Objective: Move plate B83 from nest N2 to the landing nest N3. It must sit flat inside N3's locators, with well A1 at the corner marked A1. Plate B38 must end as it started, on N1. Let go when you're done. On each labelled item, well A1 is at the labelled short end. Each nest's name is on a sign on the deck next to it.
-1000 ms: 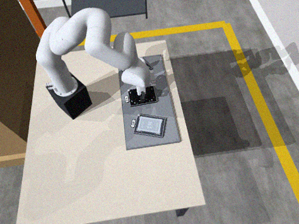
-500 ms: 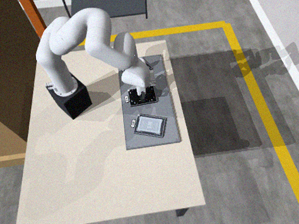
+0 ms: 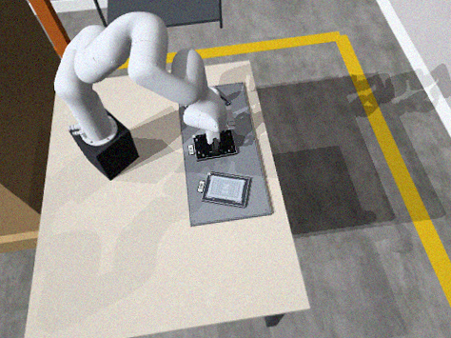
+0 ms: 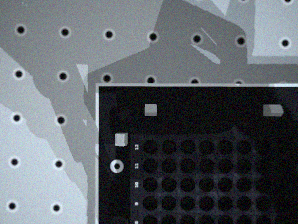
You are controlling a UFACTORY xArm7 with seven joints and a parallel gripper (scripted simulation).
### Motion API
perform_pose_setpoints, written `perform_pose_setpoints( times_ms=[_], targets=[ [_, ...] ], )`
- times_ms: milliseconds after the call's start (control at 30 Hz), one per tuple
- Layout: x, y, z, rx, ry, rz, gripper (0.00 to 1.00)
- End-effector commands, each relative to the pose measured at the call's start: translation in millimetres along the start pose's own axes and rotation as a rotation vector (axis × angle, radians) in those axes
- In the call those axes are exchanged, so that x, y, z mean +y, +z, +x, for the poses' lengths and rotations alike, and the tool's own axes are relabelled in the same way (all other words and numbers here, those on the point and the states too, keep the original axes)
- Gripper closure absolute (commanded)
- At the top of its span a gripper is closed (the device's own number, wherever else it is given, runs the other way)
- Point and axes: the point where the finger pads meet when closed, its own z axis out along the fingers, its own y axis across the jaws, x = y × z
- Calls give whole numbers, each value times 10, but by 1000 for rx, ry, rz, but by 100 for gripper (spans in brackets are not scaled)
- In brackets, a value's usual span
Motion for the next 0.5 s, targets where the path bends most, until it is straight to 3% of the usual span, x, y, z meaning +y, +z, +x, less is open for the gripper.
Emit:
perform_pose_setpoints(
  times_ms=[0, 200, 467],
  targets=[
    [-1, -9, 14, 3, 0, 0, 0],
    [-1, -9, 14, 3, 0, 0, 0],
    [-1, -141, 13, 3, 0, 0, 0]
  ],
)
